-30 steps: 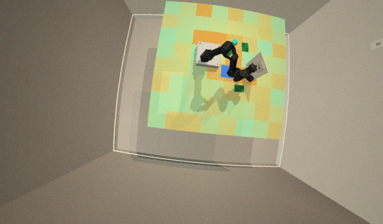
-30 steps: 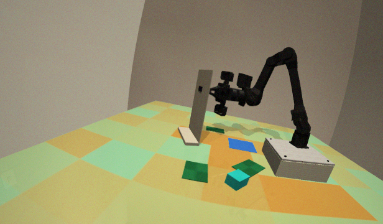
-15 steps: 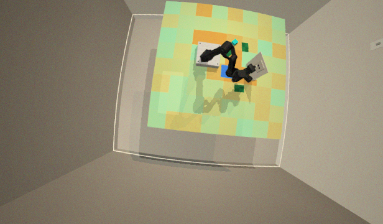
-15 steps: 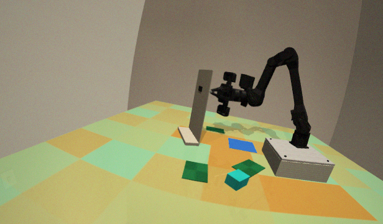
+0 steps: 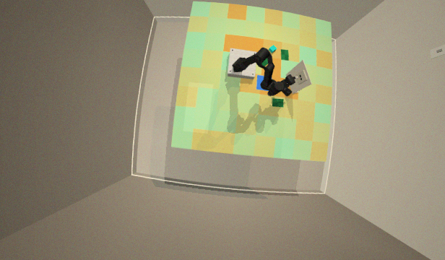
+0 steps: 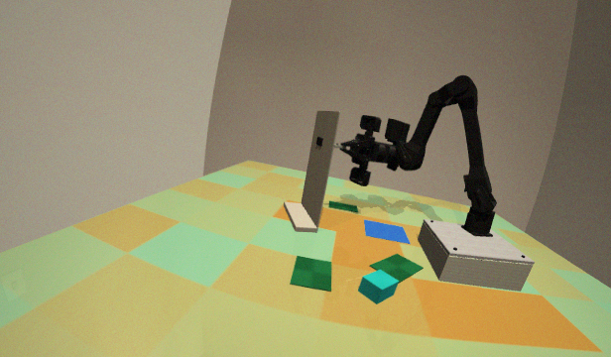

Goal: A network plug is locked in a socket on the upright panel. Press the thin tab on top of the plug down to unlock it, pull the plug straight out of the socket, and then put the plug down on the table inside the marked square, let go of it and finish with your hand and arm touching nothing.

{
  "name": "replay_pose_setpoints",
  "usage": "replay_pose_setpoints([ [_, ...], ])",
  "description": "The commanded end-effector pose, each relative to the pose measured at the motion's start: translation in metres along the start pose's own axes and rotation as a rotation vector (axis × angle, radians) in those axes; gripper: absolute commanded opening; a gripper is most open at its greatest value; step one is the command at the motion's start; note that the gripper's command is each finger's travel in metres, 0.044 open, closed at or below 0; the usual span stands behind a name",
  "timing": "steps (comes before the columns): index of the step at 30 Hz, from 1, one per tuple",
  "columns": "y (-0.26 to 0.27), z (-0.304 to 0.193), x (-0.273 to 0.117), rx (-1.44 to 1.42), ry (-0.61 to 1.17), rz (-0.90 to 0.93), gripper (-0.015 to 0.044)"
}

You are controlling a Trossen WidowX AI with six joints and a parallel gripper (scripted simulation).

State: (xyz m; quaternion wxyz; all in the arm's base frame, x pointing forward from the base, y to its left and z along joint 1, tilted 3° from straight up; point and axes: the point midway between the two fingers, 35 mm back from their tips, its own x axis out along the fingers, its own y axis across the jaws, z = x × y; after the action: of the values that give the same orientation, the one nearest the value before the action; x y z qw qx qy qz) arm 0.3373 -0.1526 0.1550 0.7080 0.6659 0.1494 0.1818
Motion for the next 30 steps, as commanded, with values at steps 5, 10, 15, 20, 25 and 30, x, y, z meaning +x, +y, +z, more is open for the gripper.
replay_pose_setpoints([
  [5, 0.0, -0.002, -0.007, 0.002, 0.002, 0.0, 0.0],
  [10, 0.0, -0.003, -0.011, 0.002, 0.002, 0.0, 0.0],
  [15, 0.0, -0.004, -0.015, 0.003, 0.002, -0.001, 0.0],
  [20, 0.0, -0.004, -0.018, 0.003, 0.002, -0.001, 0.0],
  [25, 0.0, -0.005, -0.022, 0.003, 0.002, -0.001, 0.0],
  [30, 0.0, -0.006, -0.025, 0.003, 0.002, -0.002, 0.0],
])
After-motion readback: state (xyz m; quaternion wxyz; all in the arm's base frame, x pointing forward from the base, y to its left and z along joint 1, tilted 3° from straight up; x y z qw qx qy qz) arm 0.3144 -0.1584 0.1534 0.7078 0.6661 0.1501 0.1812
